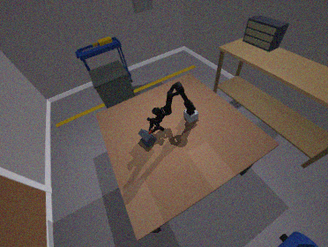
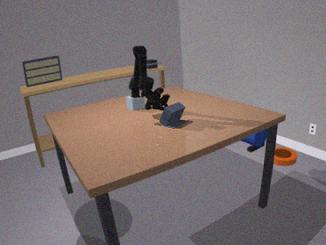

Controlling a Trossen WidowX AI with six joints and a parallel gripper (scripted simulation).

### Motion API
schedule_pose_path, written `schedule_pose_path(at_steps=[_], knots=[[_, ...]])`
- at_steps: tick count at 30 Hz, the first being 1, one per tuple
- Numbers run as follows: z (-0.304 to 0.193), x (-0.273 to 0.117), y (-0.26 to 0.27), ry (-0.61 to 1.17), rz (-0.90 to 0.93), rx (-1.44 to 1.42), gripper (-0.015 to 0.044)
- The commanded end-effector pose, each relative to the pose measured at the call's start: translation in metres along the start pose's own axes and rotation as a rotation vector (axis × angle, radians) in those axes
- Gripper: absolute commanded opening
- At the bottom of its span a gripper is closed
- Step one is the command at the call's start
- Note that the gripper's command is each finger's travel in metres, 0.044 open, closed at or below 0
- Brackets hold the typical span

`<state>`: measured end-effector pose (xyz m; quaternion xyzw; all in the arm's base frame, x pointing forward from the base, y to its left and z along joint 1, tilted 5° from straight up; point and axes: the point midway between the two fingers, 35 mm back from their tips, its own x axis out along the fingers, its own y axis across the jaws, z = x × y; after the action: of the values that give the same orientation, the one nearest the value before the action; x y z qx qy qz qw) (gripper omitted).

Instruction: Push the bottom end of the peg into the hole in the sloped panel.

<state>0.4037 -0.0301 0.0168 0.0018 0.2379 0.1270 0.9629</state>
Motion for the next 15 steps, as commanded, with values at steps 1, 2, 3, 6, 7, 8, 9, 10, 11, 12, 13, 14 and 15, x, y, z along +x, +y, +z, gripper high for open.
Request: schedule_pose_path(at_steps=[1, 2, 3, 6, 7, 8, 9, 10, 11, 12, 13, 14, 15], knots=[[0.0, -0.0001, -0.0001, 0.0, -0.001, 0.0, 0.0236], [0.0, -0.0001, -0.0001, 0.0, -0.001, 0.0, 0.0263], [0.0, -0.0001, -0.0001, 0.0, -0.001, 0.0, 0.0289], [0.0001, -0.0007, -0.0002, 0.0, -0.001, 0.0, 0.0367], [0.0002, -0.0012, -0.0003, 0.0, -0.001, 0.0, 0.0394], [0.0003, -0.0019, -0.0004, 0.0, -0.001, 0.0, 0.042], [0.0004, -0.0028, -0.0005, 0.0, -0.001, 0.0, 0.044], [0.0006, -0.0038, -0.0007, 0.001, -0.001, 0.0, 0.044], [0.0008, -0.005, -0.0008, 0.001, -0.001, 0.0, 0.044], [0.0009, -0.0061, -0.001, 0.001, -0.001, 0.0, 0.044], [0.0011, -0.0072, -0.0012, 0.001, -0.002, 0.0, 0.044], [0.0013, -0.0083, -0.0013, 0.001, -0.002, 0.0, 0.044], [0.0015, -0.0094, -0.0015, 0.001, -0.002, 0.0, 0.044]])
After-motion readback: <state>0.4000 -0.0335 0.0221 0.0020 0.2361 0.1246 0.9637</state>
